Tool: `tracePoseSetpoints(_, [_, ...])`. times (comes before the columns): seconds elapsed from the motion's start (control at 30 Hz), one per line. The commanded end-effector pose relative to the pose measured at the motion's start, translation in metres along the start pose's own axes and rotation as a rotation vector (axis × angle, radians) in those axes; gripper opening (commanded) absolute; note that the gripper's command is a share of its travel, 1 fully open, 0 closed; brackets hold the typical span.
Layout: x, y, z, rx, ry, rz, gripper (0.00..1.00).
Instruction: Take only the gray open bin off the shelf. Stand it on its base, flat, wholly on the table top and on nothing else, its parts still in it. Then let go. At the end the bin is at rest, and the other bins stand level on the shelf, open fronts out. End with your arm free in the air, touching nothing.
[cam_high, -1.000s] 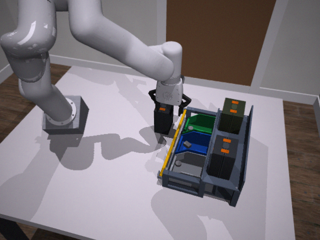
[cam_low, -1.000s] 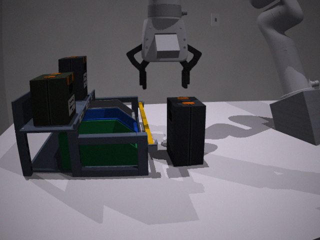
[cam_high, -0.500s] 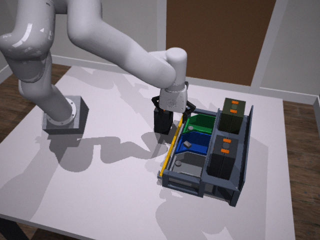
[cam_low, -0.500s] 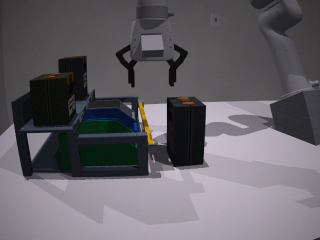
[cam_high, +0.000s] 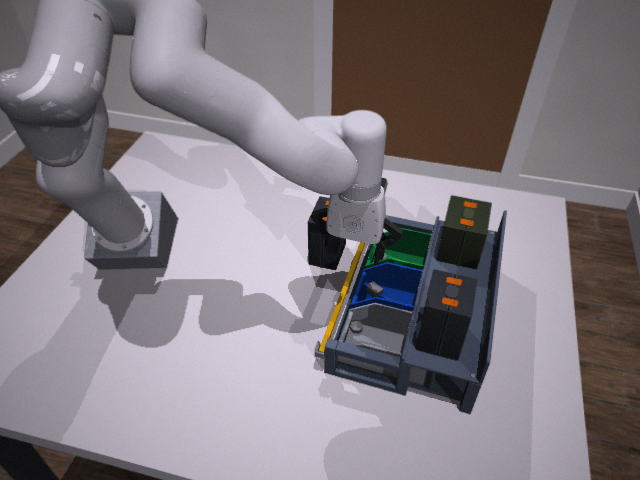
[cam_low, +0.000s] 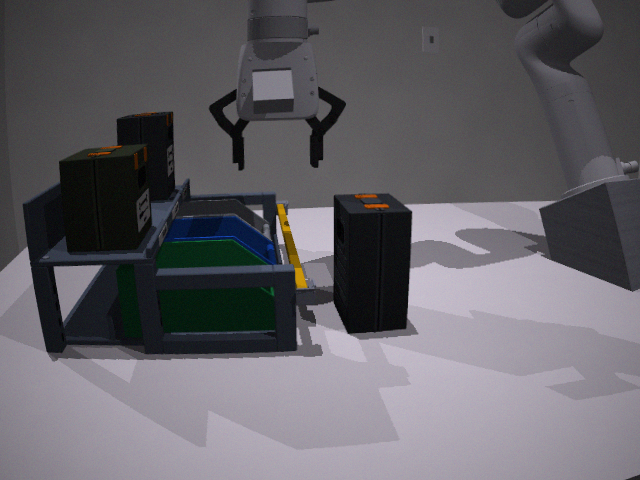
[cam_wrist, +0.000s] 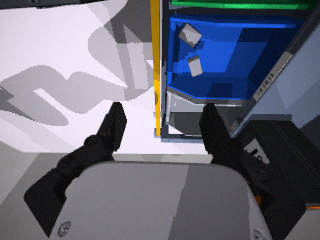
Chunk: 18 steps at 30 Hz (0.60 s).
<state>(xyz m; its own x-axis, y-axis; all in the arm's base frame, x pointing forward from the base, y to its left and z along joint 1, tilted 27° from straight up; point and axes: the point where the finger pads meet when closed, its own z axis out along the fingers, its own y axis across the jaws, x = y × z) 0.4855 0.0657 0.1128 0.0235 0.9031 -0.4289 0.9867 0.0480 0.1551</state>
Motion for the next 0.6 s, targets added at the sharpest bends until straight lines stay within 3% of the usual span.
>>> tracePoseSetpoints(0.0, [0.0031, -0.0007, -0.0016, -0.004, 0.001, 0.001, 1.0])
tracePoseSetpoints(0.57, [0.0091, -0.0048, -0.0018, -0.004, 0.001, 0.001, 1.0])
